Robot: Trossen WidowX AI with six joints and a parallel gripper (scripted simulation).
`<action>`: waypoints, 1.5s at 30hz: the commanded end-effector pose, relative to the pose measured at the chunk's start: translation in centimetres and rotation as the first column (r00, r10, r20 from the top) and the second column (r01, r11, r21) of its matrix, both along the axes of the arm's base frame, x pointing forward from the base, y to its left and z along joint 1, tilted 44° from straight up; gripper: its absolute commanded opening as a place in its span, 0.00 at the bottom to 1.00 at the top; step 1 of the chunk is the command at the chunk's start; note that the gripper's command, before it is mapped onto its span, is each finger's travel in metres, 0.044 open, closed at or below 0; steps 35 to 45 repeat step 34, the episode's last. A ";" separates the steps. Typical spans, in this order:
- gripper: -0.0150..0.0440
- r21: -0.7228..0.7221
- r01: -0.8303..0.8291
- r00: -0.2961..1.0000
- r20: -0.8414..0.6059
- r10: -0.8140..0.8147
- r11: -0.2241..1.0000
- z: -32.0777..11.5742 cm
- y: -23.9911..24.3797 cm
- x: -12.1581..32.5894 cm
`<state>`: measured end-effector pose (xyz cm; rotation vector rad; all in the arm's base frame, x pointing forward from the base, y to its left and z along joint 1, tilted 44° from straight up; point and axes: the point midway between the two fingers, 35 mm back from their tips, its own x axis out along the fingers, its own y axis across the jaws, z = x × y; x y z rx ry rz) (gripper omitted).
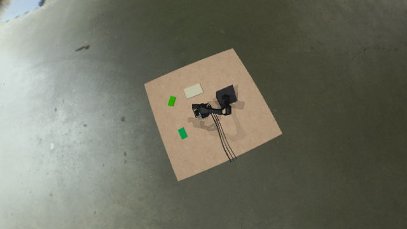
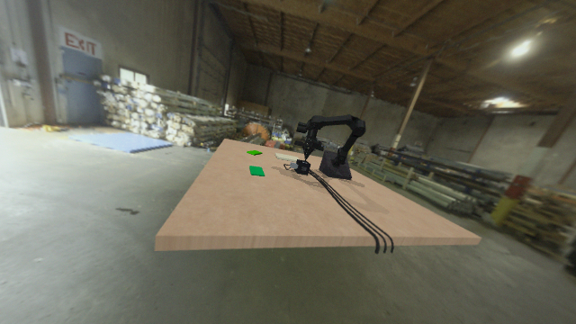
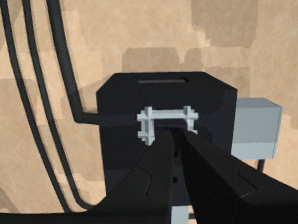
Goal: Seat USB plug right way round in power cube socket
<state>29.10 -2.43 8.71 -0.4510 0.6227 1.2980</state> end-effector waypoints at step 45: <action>0.42 0.000 -0.001 1.000 0.000 0.001 1.000 0.8 -0.7 -0.1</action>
